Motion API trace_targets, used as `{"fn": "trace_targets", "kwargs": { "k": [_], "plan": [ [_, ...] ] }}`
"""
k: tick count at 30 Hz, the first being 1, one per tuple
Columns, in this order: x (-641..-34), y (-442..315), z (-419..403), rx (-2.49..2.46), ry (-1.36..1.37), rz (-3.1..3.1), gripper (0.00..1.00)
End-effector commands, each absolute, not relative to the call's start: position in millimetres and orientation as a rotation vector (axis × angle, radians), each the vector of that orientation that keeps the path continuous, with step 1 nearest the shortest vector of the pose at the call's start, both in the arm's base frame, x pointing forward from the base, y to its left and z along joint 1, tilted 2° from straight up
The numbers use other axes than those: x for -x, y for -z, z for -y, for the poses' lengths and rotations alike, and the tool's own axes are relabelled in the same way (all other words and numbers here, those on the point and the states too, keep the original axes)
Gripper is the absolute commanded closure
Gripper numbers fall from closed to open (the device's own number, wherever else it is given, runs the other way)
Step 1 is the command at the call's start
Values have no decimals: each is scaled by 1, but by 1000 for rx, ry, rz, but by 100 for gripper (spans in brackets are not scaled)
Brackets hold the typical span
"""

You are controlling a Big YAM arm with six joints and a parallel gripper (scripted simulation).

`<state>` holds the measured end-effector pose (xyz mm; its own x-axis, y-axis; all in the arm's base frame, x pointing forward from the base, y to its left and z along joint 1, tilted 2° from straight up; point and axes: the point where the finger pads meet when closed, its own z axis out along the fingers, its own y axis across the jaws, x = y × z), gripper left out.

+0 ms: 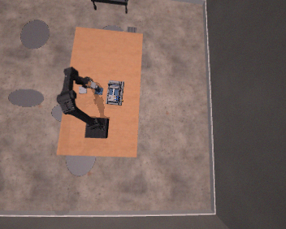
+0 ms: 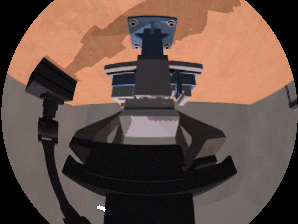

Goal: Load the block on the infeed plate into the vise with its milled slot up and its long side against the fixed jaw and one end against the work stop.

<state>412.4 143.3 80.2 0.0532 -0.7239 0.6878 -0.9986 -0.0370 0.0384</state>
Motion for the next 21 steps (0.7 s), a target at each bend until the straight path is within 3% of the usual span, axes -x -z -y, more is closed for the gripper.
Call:
{"fn": "trace_targets", "kwargs": {
  "k": [1, 21],
  "plan": [
    [-423, -98, -143, -1838, -700, 1779, 100],
    [-418, -93, -140, -1928, -575, 1857, 100]
  ]
}}
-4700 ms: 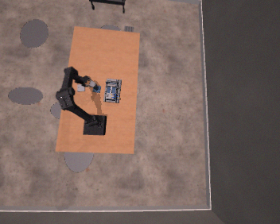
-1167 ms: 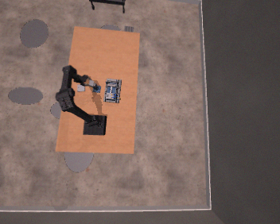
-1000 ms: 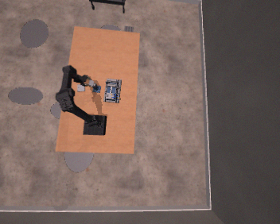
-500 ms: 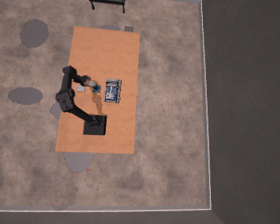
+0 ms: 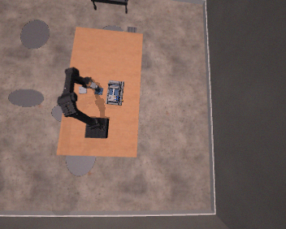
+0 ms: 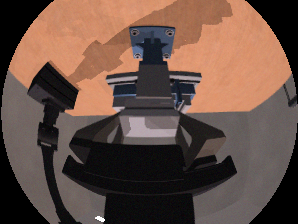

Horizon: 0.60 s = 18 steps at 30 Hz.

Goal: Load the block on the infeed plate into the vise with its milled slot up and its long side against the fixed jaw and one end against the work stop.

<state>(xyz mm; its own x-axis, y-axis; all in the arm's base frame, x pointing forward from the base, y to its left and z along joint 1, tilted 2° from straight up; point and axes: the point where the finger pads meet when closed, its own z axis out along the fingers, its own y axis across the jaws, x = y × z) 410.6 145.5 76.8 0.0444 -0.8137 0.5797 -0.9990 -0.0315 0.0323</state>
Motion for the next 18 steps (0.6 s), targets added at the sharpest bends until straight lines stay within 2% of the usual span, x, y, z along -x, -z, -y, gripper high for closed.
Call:
{"fn": "trace_targets", "kwargs": {
  "k": [1, 18],
  "plan": [
    [-420, -95, -141, -1937, -569, 1869, 100],
    [-418, -94, -140, -2046, -407, 1969, 100]
  ]
}}
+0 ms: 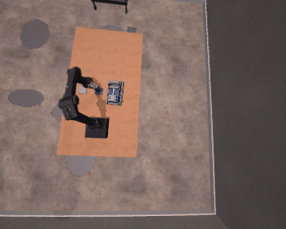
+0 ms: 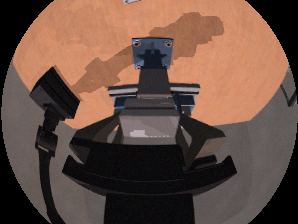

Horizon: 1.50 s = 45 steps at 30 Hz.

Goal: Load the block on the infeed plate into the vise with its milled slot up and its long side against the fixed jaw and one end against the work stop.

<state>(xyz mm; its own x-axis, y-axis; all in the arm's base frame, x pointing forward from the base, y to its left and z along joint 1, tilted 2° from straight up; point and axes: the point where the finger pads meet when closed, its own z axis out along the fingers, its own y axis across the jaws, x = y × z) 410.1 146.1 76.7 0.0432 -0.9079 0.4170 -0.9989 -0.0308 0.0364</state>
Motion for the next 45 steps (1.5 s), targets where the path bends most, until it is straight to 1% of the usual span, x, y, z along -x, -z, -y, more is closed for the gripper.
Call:
{"fn": "trace_targets", "kwargs": {
  "k": [1, 3, 8, 9, 10, 13, 17, 19, 22, 26, 29, 32, 35, 37, 40, 45],
  "plan": [
    [-419, -95, -140, -2055, -398, 1979, 100],
    [-426, -100, -143, -2078, -386, 2007, 100],
    [-418, -94, -140, -2090, -339, 2011, 100],
    [-438, -111, -149, -2123, -361, 2059, 100],
    [-438, -112, -149, -2130, -350, 2065, 100],
    [-418, -94, -140, -2124, -282, 2044, 100],
    [-429, -103, -144, -2164, -256, 2088, 100],
    [-419, -94, -139, -2162, -216, 2079, 100],
    [-429, -103, -144, -2194, -203, 2115, 100],
    [-419, -95, -140, -2189, -164, 2105, 100],
    [-429, -103, -143, -2219, -155, 2137, 100],
    [-419, -94, -139, -2218, -111, 2133, 100],
    [-429, -103, -143, -2245, -105, 2160, 100],
    [-419, -94, -139, -2238, -73, 2152, 100],
    [-428, -102, -142, -2261, -70, 2175, 100],
    [-421, -96, -140, -2257, -38, 2170, 100]
  ]
}}
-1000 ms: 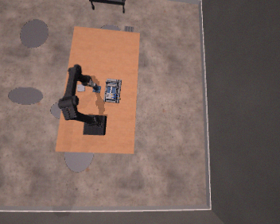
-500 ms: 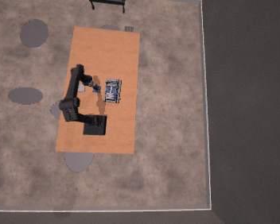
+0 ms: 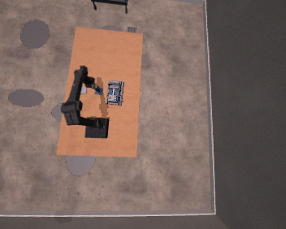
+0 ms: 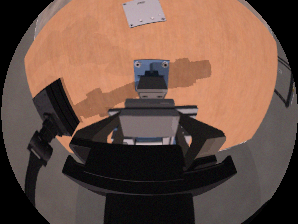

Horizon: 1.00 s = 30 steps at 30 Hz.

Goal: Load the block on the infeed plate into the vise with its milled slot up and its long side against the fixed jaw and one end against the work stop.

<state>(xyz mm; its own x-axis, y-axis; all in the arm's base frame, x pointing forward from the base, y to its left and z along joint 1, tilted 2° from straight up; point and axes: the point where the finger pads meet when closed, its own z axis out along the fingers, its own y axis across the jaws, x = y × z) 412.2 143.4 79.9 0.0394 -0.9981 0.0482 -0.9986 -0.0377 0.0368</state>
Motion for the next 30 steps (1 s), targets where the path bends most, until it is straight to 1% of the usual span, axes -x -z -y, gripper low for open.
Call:
{"fn": "trace_targets", "kwargs": {
  "k": [1, 11, 14, 15, 30],
  "plan": [
    [-426, -101, -142, -2268, -43, 2181, 100],
    [-422, -98, -140, -2276, 2, 2187, 100],
    [-422, -98, -140, -2278, 2, 2189, 100],
    [-433, -108, -144, -2297, -17, 2207, 100],
    [-429, -104, -142, -2290, -3, 2205, 100]
  ]
}}
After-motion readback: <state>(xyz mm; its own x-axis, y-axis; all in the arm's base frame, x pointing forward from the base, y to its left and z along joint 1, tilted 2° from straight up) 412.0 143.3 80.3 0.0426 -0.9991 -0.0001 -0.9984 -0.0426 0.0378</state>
